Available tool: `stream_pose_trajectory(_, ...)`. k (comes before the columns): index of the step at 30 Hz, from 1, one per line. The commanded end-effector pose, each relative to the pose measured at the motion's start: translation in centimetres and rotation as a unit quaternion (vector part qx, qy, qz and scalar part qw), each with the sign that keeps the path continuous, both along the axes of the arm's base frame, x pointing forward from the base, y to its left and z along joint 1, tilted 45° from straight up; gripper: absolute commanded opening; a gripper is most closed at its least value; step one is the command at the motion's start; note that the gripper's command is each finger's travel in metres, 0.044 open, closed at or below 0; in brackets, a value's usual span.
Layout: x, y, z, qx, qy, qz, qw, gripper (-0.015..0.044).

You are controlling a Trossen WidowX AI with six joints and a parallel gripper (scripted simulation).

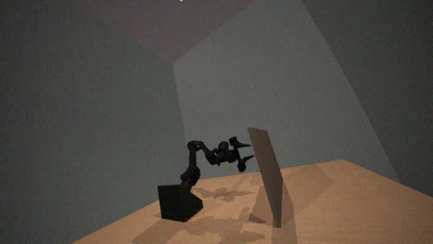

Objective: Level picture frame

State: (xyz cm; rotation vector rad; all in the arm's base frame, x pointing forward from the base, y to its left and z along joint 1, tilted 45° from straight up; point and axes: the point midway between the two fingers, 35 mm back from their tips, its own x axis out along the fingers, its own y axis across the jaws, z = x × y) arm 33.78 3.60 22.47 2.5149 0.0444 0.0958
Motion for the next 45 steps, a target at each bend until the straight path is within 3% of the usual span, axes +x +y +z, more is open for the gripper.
stream_pose_trajectory(1, 0.6, 0.1, 0.2, -0.001, -0.002, 0.002, 1.000, 0.0260)
stream_pose_trajectory(21, 3.7, 0.3, 0.4, -0.001, -0.003, 0.002, 1.000, 0.0260)
stream_pose_trajectory(45, 3.8, 0.3, 0.4, -0.001, -0.003, 0.002, 1.000, 0.0260)
